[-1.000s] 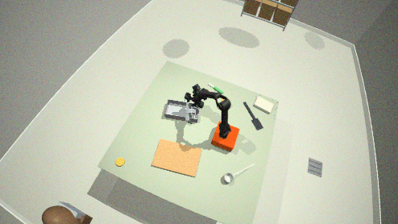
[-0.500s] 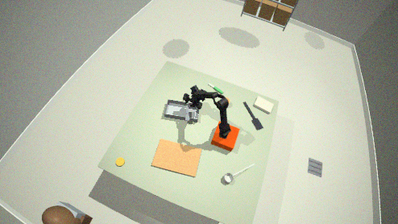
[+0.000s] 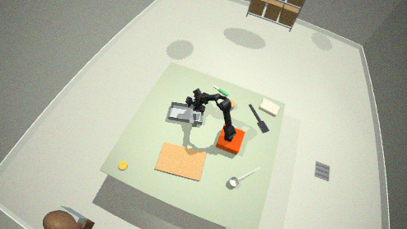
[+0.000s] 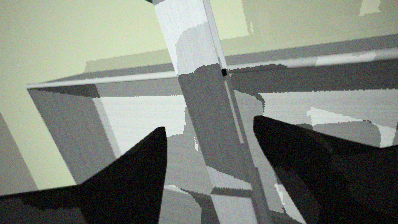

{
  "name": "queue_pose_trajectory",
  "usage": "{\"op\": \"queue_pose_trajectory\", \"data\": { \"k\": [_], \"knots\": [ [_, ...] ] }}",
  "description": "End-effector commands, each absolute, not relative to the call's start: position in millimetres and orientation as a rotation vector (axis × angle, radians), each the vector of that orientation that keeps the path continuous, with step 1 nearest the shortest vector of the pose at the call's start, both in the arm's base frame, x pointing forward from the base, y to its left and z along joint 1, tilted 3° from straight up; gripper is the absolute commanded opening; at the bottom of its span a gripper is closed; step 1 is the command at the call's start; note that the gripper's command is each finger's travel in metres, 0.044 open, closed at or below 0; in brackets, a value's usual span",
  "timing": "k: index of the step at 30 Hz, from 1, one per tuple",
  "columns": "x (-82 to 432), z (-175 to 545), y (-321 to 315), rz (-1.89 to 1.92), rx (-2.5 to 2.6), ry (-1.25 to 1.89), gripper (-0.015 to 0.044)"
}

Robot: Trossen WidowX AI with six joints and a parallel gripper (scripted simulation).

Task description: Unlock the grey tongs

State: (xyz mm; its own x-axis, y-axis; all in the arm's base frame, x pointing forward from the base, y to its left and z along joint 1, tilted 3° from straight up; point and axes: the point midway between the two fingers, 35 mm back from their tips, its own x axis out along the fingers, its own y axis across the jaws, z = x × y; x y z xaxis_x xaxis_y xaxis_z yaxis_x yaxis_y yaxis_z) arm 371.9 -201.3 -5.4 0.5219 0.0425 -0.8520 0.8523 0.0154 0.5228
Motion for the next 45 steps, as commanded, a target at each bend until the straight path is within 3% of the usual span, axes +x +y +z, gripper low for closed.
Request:
{"op": "queue_pose_trajectory", "data": {
  "k": [1,15,17,42,45],
  "knots": [
    [374.7,-13.8,-200.7,-0.767,1.429,0.836,0.0260],
    [382.5,-29.1,-198.6,-0.766,1.430,0.835,0.0260],
    [382.1,-25.3,-198.3,-0.759,1.428,0.835,0.0208],
    [382.1,-25.3,-198.3,-0.759,1.428,0.835,0.0041],
    [382.1,-25.3,-198.3,-0.759,1.428,0.835,-0.0038]
  ]
}}
